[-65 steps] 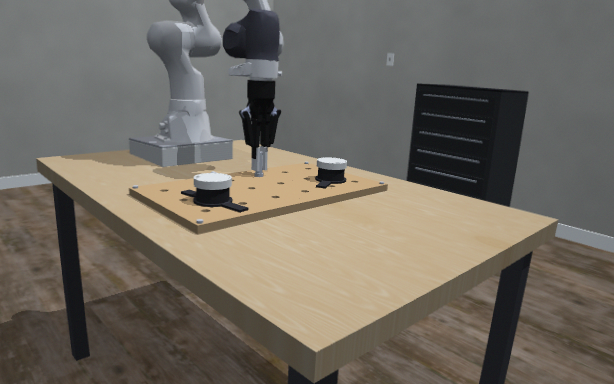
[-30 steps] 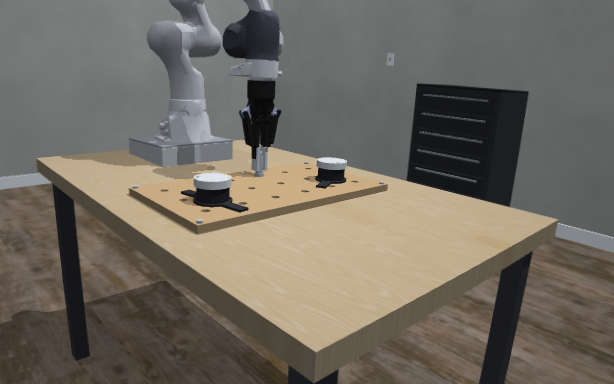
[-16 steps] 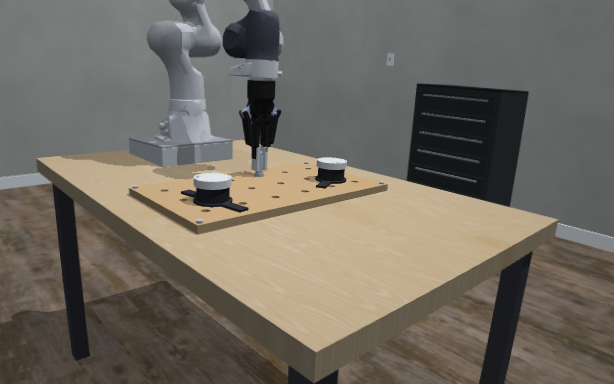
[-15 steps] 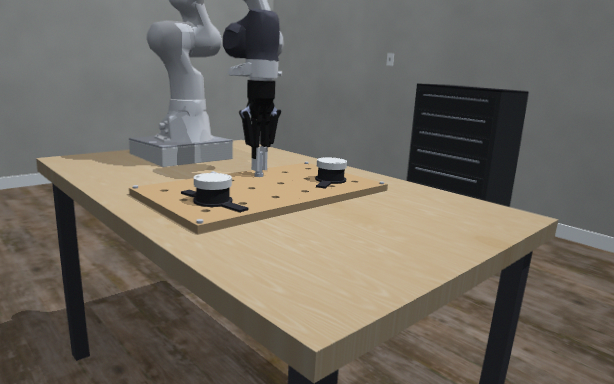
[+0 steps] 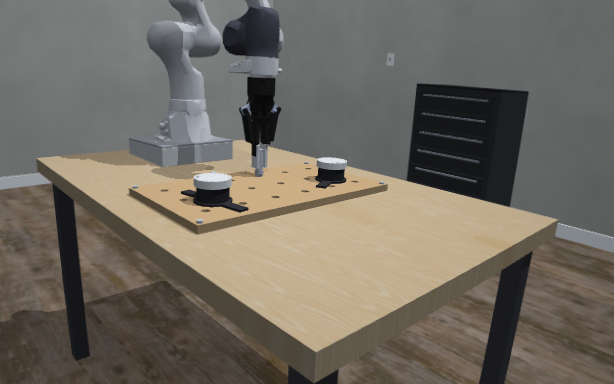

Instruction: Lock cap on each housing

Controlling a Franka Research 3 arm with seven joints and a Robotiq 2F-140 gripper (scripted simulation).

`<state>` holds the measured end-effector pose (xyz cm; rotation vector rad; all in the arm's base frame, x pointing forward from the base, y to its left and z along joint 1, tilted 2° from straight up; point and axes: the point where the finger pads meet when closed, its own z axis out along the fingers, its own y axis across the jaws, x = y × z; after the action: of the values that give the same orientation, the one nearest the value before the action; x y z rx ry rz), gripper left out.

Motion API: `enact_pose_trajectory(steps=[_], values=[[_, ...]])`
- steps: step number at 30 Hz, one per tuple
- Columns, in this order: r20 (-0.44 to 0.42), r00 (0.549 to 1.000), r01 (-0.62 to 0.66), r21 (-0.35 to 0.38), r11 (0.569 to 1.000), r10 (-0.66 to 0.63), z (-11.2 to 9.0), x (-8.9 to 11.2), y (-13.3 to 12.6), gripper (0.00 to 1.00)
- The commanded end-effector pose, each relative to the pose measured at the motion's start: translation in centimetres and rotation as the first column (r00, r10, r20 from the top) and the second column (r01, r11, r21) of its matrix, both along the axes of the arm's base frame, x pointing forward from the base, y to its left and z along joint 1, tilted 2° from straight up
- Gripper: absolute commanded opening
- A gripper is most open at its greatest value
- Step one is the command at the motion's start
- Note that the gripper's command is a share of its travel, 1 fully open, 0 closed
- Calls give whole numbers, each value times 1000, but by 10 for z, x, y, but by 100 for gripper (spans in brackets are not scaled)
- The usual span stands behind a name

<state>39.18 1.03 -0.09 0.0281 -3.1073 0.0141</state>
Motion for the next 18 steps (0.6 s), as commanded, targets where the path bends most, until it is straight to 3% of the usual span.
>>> enact_pose_trajectory(steps=[1, 18], values=[[-2, 1000, 2, 0, 1000, -2, 4, 0, 0, 10], [-2, 1000, 2, 0, 1000, -2, 32, 1, 0, 10]])
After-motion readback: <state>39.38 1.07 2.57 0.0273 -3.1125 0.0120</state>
